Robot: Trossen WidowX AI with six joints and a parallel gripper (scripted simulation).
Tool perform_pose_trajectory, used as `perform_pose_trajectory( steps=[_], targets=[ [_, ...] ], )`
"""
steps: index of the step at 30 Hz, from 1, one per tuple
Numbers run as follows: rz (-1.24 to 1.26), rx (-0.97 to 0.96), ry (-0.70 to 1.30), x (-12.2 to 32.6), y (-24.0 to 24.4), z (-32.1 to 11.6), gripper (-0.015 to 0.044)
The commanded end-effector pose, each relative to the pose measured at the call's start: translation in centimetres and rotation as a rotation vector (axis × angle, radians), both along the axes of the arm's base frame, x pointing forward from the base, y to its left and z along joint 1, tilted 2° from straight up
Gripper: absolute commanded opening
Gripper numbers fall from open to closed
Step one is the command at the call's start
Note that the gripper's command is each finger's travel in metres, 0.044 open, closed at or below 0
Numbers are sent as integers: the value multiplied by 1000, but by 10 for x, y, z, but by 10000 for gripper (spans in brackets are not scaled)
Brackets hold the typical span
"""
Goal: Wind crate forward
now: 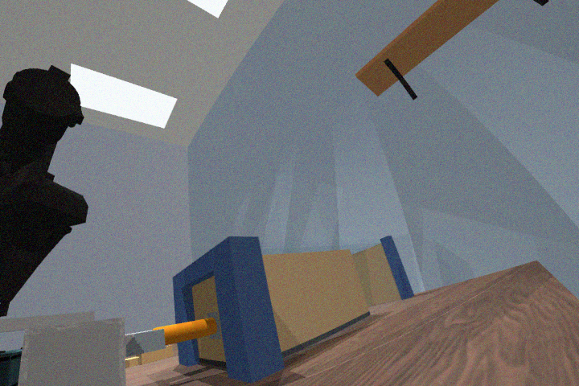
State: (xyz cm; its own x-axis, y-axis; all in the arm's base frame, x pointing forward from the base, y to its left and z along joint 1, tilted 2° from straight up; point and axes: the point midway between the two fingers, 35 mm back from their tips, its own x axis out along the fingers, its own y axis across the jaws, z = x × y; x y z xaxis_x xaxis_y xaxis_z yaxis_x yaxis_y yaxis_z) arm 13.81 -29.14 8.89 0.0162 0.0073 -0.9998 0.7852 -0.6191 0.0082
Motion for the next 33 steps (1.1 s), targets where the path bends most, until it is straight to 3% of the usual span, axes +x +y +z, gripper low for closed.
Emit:
perform_pose_trajectory(
  steps=[1, 10, 17, 24, 28, 33],
  targets=[
    [-1, -6, 7, -1, -1, 0, 440],
    [0, 0, 0, -3, 2, 63, 440],
    [0, -2, 0, -3, 3, 67, 440],
    [-1, -42, -18, -22, 39, 130, 440],
    [-1, -44, -19, -23, 40, 132, 440],
    [-5, -42, -24, 29, 48, 129, 440]
  ],
)
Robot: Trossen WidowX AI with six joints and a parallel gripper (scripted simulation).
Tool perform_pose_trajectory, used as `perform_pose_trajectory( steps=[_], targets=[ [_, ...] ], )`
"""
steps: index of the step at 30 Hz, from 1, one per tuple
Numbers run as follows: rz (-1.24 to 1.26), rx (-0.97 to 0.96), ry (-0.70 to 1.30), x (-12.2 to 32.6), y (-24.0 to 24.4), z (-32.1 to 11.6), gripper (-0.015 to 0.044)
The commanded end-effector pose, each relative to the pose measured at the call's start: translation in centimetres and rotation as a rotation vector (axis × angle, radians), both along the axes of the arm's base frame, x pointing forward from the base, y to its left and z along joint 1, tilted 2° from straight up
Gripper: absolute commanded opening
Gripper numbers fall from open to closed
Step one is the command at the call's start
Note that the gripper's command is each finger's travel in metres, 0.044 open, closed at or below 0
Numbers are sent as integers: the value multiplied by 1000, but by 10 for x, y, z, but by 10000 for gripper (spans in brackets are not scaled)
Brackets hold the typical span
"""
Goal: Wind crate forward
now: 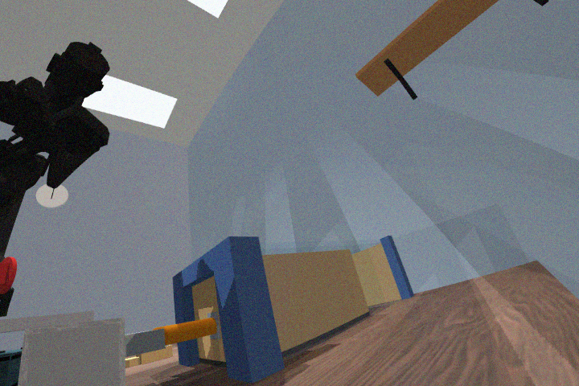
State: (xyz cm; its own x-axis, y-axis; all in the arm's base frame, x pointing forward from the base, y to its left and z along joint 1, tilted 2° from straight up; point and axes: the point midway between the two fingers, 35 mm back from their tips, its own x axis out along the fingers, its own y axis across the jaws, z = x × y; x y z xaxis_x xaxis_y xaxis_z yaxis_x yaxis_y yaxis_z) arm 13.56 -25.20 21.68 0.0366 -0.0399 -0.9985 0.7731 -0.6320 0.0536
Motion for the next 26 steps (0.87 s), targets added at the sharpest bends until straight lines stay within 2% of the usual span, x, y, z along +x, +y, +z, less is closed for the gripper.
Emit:
perform_pose_trajectory(
  steps=[1, 4, 6, 26],
  targets=[
    [13, 7, -4, 45, 14, 1, 440],
    [13, 13, -7, 85, 33, 2, 440],
    [13, 14, -7, 94, 38, 2, 440],
    [13, 14, -7, 94, 38, 2, 440]
  ],
)
